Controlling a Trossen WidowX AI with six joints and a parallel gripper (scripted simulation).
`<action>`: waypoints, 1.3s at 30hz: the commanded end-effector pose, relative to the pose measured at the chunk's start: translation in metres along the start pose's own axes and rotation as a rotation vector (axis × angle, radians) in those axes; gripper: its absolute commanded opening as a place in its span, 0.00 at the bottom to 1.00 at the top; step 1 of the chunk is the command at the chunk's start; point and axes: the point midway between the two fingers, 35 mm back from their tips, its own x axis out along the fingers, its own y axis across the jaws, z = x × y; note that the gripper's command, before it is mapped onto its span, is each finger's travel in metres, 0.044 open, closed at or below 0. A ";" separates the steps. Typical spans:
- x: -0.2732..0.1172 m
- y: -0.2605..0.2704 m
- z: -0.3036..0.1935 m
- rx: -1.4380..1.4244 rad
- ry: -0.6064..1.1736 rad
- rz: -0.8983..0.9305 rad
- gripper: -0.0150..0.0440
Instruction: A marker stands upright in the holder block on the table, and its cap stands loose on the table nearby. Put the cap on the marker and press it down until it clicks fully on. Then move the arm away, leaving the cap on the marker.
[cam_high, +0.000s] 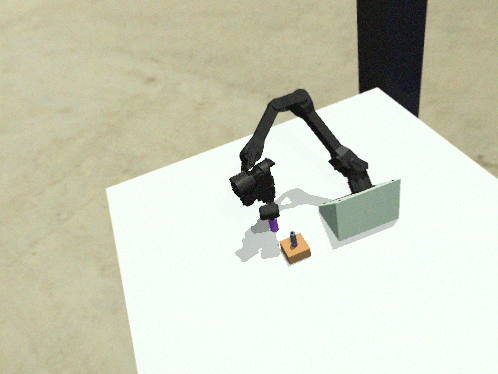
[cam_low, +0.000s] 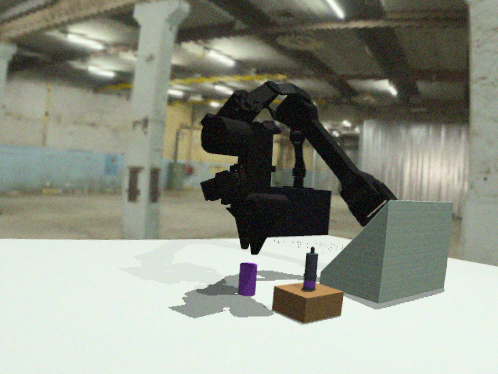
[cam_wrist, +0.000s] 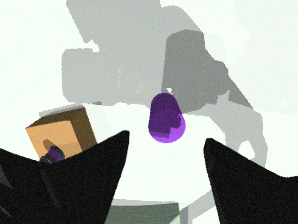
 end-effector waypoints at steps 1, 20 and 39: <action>0.006 0.000 0.000 -0.008 -0.004 -0.006 0.68; 0.036 0.000 0.000 -0.008 -0.004 -0.006 0.68; 0.058 -0.001 -0.001 -0.008 -0.004 -0.008 0.54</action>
